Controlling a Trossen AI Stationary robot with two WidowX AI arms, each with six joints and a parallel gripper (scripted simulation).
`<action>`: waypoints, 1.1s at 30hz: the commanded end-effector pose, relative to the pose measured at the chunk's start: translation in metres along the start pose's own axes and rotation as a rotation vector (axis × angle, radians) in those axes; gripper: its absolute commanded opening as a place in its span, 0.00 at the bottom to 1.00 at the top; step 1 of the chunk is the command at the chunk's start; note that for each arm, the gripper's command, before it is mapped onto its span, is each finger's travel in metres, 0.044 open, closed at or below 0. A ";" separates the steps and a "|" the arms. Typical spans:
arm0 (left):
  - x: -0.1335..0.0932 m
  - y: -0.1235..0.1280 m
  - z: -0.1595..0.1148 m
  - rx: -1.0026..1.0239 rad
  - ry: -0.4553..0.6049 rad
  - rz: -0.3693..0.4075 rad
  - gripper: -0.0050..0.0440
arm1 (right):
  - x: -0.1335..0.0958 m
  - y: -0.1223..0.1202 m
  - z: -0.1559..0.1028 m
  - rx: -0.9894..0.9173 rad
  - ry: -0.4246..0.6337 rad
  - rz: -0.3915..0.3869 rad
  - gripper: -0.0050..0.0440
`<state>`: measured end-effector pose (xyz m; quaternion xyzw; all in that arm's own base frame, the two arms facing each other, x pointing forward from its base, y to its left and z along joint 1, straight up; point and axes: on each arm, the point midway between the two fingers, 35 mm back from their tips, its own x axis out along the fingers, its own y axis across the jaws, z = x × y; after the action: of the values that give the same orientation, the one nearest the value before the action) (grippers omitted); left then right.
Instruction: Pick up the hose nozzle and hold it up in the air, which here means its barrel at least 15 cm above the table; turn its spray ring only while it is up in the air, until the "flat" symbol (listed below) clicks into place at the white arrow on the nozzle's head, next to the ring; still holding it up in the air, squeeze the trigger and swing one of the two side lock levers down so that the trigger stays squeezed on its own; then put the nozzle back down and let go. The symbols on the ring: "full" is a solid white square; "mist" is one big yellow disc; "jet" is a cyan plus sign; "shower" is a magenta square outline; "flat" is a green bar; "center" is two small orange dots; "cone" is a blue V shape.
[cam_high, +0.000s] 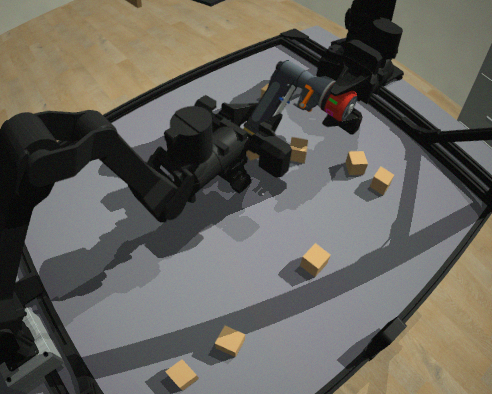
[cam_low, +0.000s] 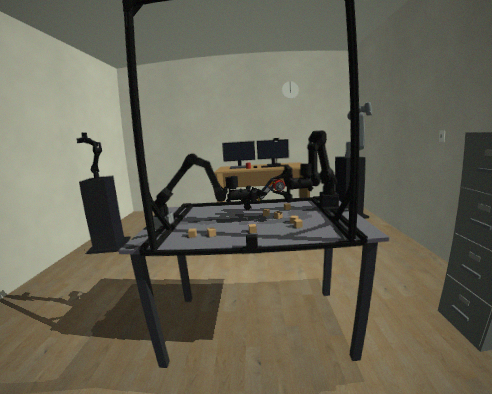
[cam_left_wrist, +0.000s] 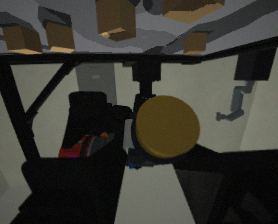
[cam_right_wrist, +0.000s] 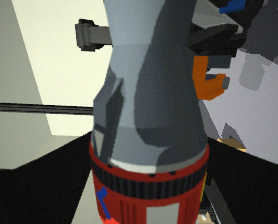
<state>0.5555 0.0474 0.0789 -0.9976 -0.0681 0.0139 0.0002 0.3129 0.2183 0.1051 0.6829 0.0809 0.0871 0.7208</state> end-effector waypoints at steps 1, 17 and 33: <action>0.001 -0.001 -0.010 -0.002 0.028 -0.004 0.10 | 0.000 -0.001 0.000 -0.001 0.001 -0.002 0.72; 0.001 -0.001 -0.010 -0.002 0.028 -0.004 0.10 | 0.001 -0.001 0.000 0.020 0.007 -0.006 0.42; 0.001 -0.001 -0.010 -0.002 0.028 -0.004 0.10 | 0.002 -0.005 0.001 0.050 0.015 -0.217 0.10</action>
<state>0.5530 0.0475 0.0728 -0.9973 -0.0698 0.0243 -0.0046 0.3139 0.2165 0.0975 0.6806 0.1460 0.0247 0.7176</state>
